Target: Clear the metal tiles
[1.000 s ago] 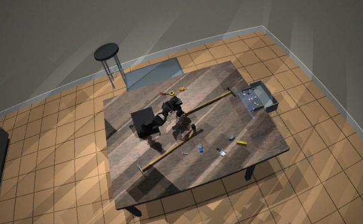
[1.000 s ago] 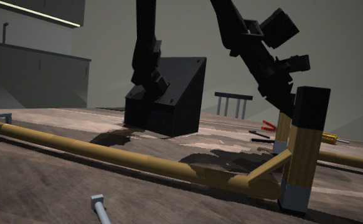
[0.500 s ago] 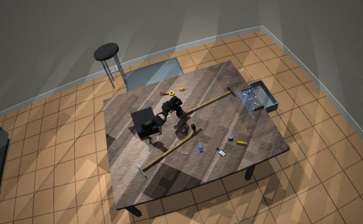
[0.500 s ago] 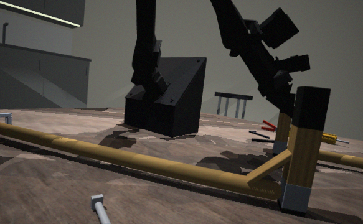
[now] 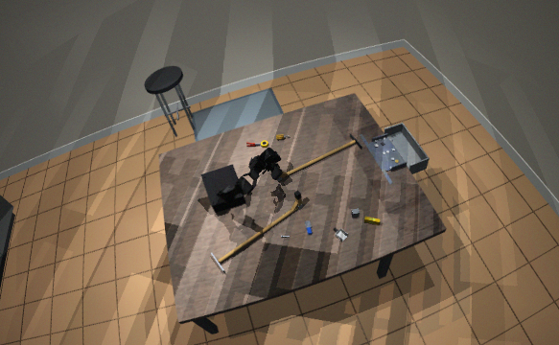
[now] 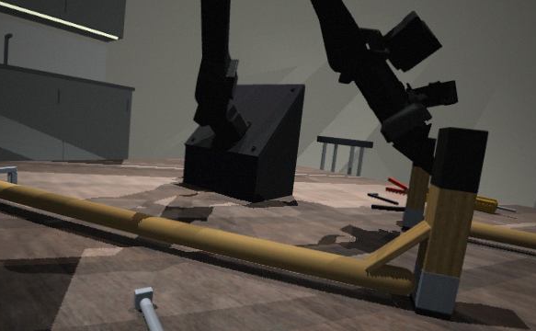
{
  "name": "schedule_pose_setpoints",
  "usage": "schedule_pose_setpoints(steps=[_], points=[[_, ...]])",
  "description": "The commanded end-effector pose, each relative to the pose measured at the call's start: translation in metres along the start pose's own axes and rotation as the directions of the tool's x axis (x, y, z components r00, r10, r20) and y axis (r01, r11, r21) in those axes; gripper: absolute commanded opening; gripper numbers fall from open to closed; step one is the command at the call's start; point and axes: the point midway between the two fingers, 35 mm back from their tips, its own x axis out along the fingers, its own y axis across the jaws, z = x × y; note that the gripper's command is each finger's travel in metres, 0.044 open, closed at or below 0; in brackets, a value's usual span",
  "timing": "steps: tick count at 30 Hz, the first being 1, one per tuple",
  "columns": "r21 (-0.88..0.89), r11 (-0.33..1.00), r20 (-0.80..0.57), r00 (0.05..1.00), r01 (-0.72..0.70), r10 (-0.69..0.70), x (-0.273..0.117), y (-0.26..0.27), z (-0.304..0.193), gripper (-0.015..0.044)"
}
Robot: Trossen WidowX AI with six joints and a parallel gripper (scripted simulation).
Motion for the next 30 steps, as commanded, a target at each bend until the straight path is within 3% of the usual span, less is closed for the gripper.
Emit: schedule_pose_setpoints(steps=[1, 30], points=[[0.013, 1.000, 0.001, 1.000, 0.017, -0.017, -0.001, -0.010, 0.002, 0.0000], [0.067, 0.996, -0.001, 0.998, 0.064, -0.064, -0.002, -0.046, 0.001, 0.0000]])
